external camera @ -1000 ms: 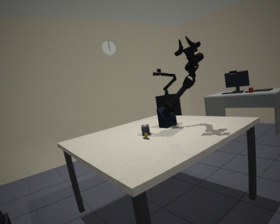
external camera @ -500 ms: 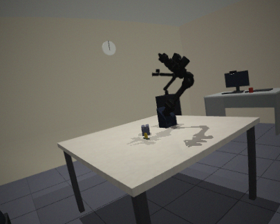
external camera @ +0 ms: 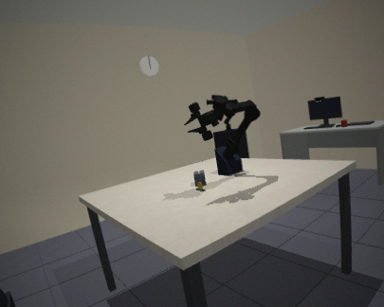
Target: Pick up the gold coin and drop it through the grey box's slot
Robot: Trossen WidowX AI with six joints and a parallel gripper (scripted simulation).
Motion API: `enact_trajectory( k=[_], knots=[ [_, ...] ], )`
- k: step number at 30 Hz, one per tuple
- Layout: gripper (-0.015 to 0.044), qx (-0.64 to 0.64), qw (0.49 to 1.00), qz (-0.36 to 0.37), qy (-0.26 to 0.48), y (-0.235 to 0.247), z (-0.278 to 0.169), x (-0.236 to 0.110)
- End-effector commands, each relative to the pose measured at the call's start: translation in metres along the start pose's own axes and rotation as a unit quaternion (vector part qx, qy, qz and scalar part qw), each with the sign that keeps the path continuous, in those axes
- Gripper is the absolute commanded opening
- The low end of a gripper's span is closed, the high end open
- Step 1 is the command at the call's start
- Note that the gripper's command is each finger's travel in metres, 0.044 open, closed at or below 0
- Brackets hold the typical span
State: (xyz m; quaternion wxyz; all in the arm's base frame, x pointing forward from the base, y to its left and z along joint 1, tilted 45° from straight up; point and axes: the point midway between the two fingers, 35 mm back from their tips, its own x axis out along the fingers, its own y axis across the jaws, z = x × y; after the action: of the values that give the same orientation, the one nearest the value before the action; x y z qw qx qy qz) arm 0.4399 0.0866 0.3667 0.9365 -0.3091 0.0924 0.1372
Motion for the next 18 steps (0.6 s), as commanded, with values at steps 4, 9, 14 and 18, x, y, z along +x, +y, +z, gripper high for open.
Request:
enact_trajectory(
  k=[4,9,14,18],
  knots=[
    [0.0161,-0.102,0.970,0.203,0.083,0.072,-0.078,0.032],
    [0.0161,-0.135,0.917,0.361,0.103,0.123,-0.131,0.030],
    [0.0161,-0.117,0.840,0.523,0.082,0.172,-0.174,0.007],
    [0.0161,-0.072,0.785,0.614,0.041,0.197,-0.191,-0.015]
  ],
)
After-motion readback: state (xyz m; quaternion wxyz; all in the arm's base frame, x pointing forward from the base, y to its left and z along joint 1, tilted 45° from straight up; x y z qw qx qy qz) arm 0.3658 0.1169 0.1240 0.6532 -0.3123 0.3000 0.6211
